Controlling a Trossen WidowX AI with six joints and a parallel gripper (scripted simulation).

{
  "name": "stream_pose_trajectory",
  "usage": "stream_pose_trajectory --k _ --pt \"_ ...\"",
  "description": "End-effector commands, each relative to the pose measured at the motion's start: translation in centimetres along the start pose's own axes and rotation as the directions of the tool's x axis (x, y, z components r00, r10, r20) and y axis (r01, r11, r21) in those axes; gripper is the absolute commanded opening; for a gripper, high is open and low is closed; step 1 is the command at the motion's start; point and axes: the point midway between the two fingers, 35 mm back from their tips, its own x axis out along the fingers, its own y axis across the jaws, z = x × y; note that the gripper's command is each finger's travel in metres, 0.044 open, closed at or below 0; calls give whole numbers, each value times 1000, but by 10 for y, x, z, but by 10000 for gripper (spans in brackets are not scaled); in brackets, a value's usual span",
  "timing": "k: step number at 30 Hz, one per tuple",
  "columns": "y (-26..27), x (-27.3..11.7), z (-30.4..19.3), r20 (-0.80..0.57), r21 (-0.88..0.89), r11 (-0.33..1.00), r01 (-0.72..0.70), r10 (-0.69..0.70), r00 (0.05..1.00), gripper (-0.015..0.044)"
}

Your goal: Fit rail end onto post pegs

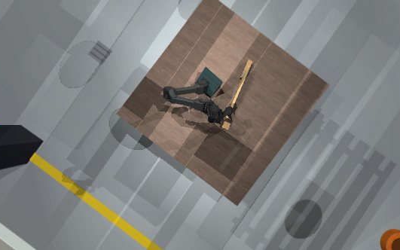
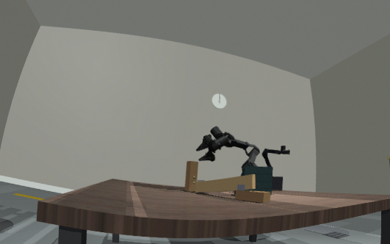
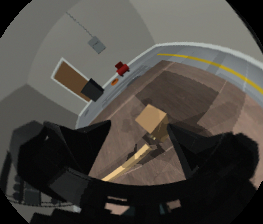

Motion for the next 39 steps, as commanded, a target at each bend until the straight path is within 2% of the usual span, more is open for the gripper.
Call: stream_pose_trajectory --k 1,5,9,12,15,17,19,39 --pt "37 18 -17 -186 -572 811 -121 15 982 440" --pt "54 33 -43 -341 -828 488 -278 -44 939 440" --pt "50 50 -78 -484 -875 77 -478 -192 854 440" --pt "44 59 -103 -564 -739 -223 -636 -313 764 440" --pt "36 65 -126 -614 -474 -463 -749 -436 658 440" --pt "30 67 -138 -630 -271 -565 -779 -508 588 440" --pt "28 68 -143 -633 -194 -594 -781 -533 562 440" --pt "23 78 -153 -633 -195 -594 -780 -531 563 440"
